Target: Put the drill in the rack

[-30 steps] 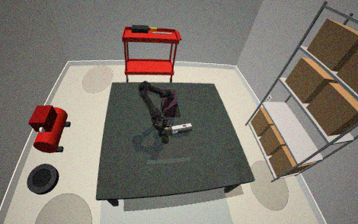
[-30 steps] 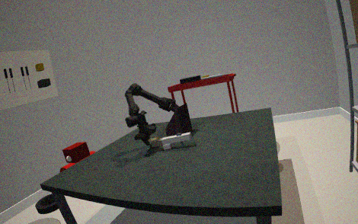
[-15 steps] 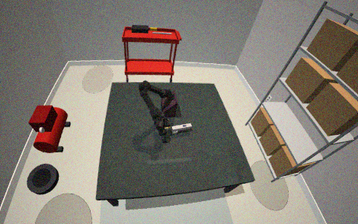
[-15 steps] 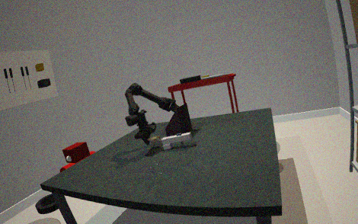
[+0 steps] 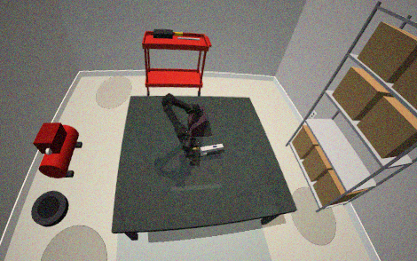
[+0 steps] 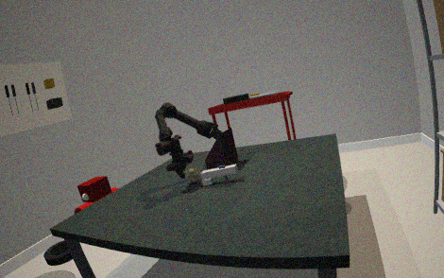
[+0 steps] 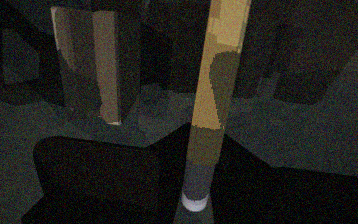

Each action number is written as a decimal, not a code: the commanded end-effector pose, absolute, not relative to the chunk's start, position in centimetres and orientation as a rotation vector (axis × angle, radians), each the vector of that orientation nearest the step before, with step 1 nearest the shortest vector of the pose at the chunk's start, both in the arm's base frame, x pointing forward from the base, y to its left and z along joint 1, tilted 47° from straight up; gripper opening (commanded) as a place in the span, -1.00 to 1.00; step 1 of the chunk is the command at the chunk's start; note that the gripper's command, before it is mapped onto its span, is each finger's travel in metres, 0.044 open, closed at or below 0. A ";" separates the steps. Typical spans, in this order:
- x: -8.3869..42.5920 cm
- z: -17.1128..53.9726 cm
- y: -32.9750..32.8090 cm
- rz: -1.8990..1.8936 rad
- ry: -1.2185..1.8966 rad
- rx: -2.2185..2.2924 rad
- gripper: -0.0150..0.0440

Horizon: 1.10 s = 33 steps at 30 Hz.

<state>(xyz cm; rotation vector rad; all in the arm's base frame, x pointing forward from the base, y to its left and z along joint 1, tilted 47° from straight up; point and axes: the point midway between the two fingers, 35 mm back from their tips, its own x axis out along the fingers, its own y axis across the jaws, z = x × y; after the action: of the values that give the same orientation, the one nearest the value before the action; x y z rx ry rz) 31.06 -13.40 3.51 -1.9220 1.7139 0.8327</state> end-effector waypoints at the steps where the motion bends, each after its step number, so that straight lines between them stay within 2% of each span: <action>1: 31.1 3.8 -13.3 0.824 1.716 -1.923 -0.49; 11: 31.1 4.1 -13.1 0.824 1.716 -1.923 -0.49; 33: 27.7 4.7 -14.0 0.825 1.718 -1.924 -0.49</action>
<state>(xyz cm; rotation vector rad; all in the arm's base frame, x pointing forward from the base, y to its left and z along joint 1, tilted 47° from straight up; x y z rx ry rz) 28.26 -13.89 4.40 -1.9199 1.7220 0.8298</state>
